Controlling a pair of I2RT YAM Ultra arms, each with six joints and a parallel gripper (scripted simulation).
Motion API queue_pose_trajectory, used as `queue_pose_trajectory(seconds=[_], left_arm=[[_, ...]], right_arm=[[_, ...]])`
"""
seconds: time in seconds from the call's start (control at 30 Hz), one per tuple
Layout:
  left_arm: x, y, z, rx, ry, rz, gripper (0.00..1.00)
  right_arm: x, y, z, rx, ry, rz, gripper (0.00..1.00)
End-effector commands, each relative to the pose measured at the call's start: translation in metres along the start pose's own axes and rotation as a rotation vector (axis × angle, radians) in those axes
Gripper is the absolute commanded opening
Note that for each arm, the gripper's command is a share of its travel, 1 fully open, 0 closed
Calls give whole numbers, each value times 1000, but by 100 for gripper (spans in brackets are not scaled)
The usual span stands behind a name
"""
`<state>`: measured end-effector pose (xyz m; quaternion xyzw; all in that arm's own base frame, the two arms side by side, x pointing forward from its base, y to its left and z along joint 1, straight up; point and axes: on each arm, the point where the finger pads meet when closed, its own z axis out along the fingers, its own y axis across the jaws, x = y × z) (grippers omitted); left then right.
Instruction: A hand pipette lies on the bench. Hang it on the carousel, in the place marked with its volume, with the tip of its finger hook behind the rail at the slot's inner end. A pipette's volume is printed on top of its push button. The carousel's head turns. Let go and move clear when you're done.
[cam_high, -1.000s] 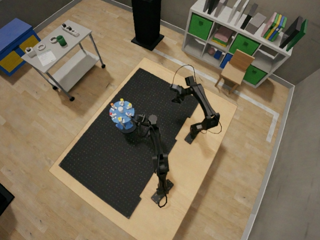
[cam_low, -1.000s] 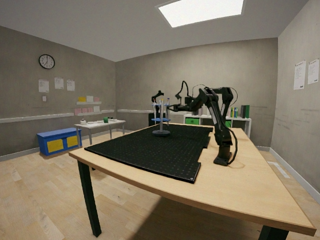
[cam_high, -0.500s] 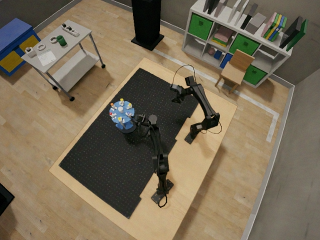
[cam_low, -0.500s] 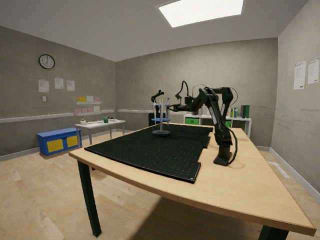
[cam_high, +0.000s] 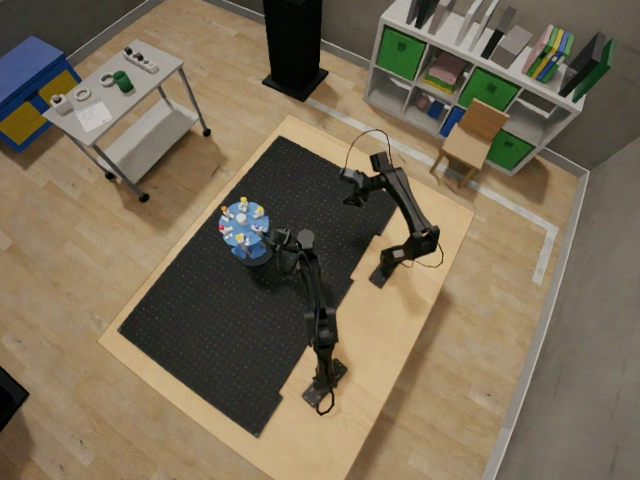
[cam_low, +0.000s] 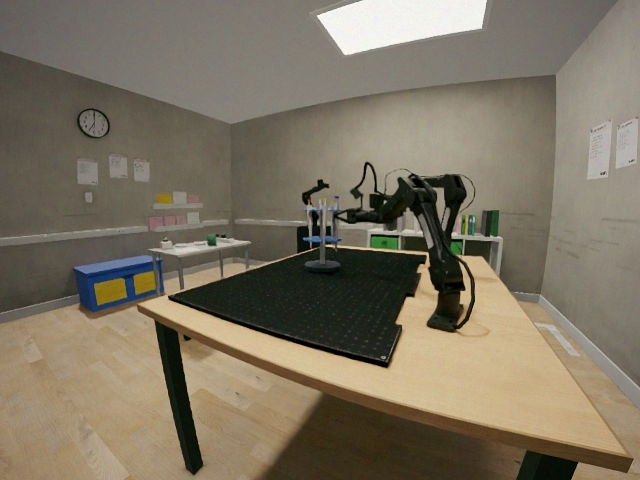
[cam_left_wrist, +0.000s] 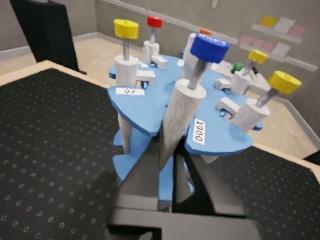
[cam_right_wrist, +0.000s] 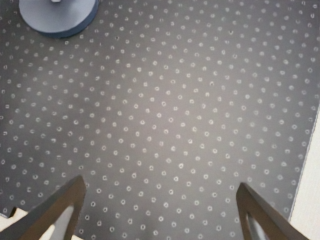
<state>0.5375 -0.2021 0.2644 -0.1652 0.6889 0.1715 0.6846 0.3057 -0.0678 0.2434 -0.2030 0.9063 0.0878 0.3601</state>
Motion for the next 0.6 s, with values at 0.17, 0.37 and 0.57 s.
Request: queue_pose_trajectory(seconds=[0.17,0.37,0.57], left_arm=[[5,9,6,-40,-7,-22,12],[0,11,5,-40,-13,-34,12],[0,11,5,-40,-13,-34,12]], right_arm=[[-8,-3,-5,12,-32,-18,100],[-8,-3,-5,12,-32,-18,100],[-8,-3,-5,12,-32,-18,100]])
